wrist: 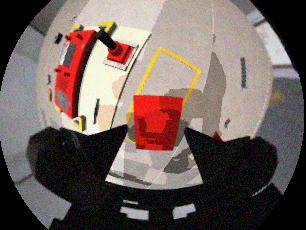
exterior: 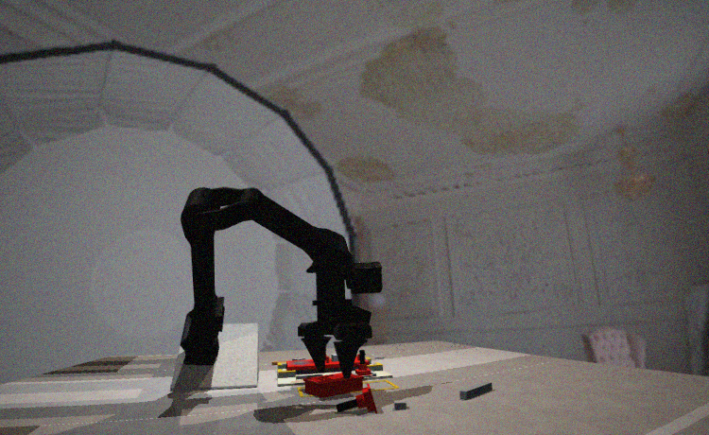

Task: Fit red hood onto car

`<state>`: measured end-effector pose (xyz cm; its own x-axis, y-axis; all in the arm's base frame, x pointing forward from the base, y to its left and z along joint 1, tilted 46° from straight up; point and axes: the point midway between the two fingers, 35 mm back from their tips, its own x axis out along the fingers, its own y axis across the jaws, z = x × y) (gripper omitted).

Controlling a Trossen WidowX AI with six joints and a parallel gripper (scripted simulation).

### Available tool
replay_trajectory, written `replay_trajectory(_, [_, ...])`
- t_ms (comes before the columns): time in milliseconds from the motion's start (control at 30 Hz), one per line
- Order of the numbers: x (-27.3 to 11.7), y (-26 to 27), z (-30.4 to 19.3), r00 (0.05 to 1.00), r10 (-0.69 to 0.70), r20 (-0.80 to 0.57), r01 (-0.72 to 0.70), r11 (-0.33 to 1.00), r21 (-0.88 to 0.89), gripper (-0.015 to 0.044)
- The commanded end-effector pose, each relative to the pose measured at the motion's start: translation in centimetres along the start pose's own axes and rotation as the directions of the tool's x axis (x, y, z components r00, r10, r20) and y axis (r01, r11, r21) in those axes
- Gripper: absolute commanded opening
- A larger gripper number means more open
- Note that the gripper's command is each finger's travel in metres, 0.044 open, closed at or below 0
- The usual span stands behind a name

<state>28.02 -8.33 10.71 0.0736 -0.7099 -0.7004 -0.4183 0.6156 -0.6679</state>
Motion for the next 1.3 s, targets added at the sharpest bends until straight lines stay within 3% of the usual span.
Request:
replay_trajectory(0, [0.2,0.0,-0.1,1.000,-0.004,-0.003,0.004,1.000,-0.005,0.0440])
replay_trajectory(1233, [2.1,0.0,-0.1,1.000,-0.005,-0.003,0.005,1.000,-0.005,0.0440])
replay_trajectory(1267, [1.8,-0.1,0.0,1.000,-0.003,0.001,0.003,1.000,0.001,0.0414])
